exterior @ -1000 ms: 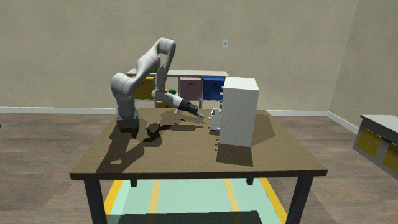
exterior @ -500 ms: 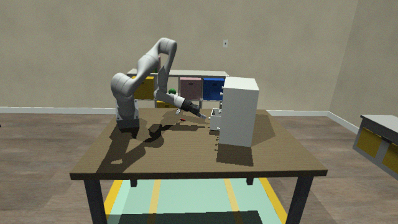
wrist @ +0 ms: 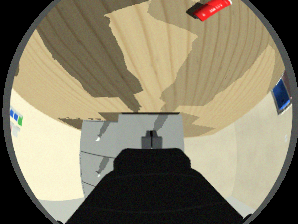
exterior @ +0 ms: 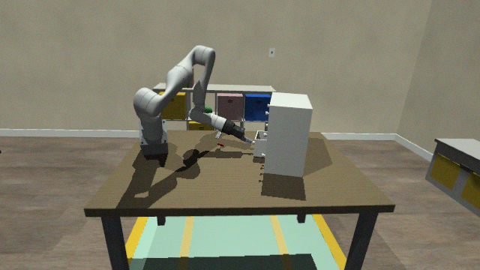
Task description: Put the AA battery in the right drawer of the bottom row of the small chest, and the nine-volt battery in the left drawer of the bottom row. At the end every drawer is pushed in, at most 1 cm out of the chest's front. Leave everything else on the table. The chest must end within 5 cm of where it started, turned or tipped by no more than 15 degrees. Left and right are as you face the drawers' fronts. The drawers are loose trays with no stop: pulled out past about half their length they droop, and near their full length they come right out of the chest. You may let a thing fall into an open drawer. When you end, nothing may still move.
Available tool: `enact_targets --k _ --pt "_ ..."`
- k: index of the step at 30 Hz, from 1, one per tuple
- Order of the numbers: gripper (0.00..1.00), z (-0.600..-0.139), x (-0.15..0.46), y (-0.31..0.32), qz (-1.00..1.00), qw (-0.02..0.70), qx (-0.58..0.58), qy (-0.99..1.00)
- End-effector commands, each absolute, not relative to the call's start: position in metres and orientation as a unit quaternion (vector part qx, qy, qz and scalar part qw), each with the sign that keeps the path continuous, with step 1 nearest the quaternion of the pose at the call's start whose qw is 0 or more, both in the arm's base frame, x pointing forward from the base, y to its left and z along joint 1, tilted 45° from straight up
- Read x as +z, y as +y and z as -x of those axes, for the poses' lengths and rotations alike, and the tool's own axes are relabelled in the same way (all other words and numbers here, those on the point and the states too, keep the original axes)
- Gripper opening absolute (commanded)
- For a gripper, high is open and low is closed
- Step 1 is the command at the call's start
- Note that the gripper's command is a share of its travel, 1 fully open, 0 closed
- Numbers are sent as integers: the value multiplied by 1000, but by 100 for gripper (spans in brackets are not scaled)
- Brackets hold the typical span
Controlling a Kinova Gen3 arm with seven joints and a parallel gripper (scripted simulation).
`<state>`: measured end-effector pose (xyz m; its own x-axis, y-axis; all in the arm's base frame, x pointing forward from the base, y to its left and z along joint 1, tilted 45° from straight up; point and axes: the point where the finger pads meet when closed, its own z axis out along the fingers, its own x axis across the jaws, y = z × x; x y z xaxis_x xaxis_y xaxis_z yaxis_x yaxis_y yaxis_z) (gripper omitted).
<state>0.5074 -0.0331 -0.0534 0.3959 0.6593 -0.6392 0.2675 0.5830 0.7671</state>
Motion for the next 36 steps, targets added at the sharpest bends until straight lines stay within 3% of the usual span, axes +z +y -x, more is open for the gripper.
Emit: enact_targets --k 1,36 --pt "0 -512 -50 -35 -437 714 138 529" --pt "0 -558 -34 -47 -437 714 138 529"
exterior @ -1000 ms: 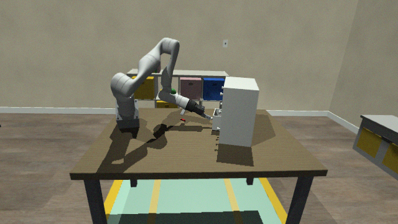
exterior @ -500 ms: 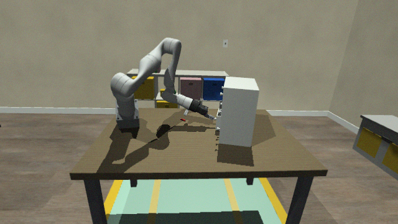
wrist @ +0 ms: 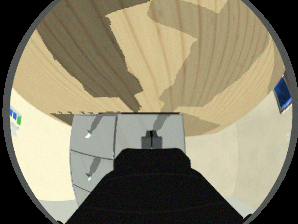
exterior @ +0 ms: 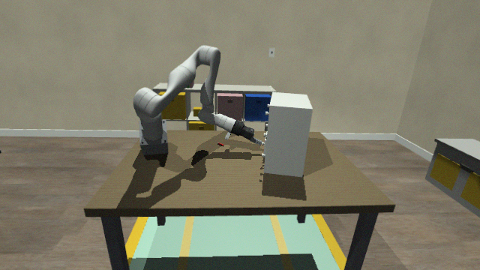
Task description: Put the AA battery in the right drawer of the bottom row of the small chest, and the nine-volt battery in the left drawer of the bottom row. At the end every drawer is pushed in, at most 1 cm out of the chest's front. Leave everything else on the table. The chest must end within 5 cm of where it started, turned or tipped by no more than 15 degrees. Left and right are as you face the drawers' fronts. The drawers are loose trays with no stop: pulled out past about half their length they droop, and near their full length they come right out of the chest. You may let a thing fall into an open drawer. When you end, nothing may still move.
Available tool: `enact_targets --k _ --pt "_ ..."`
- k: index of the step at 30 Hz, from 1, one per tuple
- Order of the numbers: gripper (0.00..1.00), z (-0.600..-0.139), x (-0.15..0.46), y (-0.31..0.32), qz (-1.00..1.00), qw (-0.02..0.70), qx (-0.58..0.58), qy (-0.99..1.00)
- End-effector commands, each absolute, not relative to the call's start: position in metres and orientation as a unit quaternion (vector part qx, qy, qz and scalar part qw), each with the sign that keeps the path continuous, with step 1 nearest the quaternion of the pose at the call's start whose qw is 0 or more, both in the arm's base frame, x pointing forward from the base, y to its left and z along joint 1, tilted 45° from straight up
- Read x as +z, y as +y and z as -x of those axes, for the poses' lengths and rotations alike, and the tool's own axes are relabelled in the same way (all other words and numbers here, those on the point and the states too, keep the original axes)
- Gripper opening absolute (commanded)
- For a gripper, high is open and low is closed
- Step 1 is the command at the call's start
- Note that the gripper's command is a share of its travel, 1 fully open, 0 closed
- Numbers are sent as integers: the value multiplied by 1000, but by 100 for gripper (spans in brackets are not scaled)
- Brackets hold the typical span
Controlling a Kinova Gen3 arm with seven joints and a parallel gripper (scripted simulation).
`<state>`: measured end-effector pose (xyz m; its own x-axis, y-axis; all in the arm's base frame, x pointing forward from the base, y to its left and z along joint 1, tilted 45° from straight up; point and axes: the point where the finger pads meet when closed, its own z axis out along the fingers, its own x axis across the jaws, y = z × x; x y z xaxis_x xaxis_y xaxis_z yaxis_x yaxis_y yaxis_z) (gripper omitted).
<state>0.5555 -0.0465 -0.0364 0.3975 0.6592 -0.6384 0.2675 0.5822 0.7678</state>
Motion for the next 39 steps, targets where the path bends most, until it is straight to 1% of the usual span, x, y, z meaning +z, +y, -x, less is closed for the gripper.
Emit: enact_targets --k 1,39 --pt "0 -559 -34 -47 -437 714 138 529" --pt "0 -567 -31 -50 -437 714 138 529"
